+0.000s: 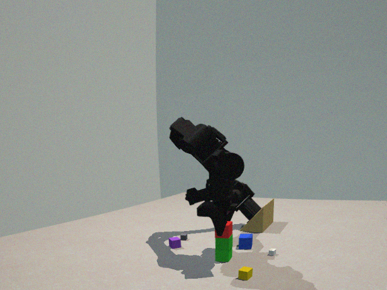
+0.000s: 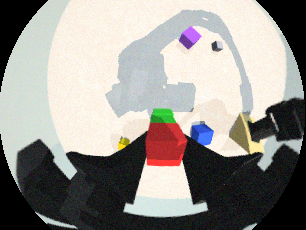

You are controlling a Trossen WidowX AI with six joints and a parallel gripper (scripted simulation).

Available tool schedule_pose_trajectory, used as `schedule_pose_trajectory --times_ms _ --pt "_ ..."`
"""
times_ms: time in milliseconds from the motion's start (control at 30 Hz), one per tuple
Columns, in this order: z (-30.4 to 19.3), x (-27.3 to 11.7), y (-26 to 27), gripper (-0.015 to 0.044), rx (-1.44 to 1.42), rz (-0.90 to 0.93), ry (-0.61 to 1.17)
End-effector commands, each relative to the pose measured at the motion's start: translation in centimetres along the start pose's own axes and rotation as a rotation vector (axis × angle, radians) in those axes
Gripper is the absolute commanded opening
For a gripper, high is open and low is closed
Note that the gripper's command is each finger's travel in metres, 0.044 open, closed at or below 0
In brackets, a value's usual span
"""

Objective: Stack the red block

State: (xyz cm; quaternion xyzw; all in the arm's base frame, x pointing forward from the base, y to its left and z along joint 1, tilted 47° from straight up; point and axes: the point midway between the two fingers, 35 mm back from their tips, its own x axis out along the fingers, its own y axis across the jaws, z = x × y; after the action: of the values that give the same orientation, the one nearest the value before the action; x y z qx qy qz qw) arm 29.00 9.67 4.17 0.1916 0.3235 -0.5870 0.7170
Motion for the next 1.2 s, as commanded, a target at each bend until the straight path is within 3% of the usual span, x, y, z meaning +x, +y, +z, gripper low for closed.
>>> schedule_pose_trajectory --times_ms 0,33,600,1167 --pt "0.05 -0.19 0.06 0.0 -0.002 0.003 -0.002" --pt "0.04 -0.38 0.06 0.0 -0.002 0.003 -0.002" --pt "-0.01 -0.03 0.02 0.044 0.0 0.001 0.0" --pt "-0.01 -0.03 0.02 0.044 0.0 0.001 0.0"
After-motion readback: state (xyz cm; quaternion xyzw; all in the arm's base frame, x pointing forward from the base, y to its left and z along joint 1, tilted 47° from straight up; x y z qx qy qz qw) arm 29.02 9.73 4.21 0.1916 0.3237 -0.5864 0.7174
